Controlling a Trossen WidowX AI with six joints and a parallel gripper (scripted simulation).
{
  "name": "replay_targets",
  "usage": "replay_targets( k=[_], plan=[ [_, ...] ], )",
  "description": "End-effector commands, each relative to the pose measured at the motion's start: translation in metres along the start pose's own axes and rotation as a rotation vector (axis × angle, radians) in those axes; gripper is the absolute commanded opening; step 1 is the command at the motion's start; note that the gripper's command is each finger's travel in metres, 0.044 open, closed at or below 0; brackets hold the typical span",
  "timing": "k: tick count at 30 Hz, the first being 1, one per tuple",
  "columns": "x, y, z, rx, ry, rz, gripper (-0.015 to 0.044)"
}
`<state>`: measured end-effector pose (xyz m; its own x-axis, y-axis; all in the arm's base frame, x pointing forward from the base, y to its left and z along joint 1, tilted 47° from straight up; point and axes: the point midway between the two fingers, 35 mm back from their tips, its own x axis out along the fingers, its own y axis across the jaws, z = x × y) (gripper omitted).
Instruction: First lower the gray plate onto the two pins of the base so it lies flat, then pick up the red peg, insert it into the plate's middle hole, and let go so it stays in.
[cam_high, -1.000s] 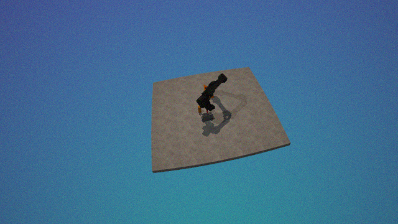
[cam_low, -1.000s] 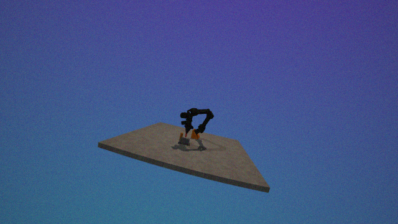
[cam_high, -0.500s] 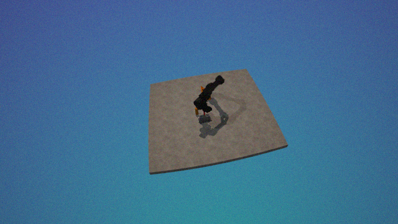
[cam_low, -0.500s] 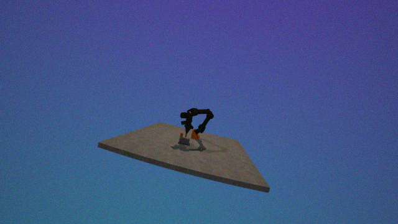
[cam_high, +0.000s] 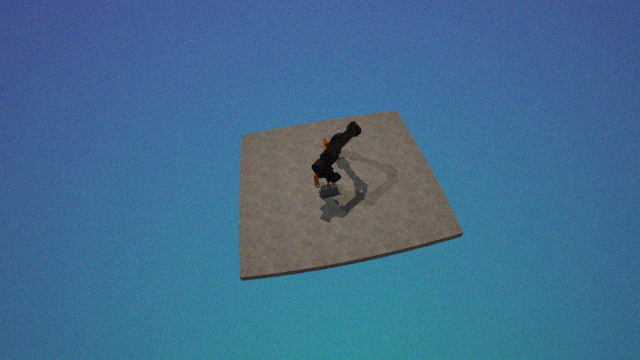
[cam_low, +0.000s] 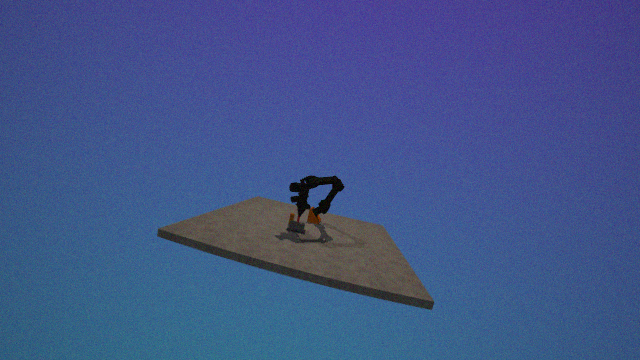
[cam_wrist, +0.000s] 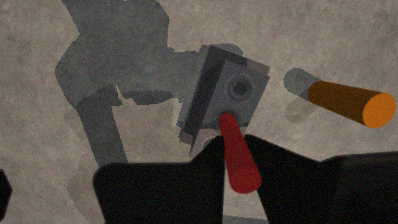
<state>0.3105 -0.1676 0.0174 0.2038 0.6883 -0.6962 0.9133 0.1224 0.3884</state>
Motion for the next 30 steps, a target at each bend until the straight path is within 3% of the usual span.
replay_targets(
  k=[1, 30],
  plan=[
    [0.0051, 0.0000, -0.0001, 0.002, 0.001, 0.002, 0.0000],
    [0.0051, -0.0005, -0.0014, -0.003, 0.001, -0.003, 0.0000]
  ],
)
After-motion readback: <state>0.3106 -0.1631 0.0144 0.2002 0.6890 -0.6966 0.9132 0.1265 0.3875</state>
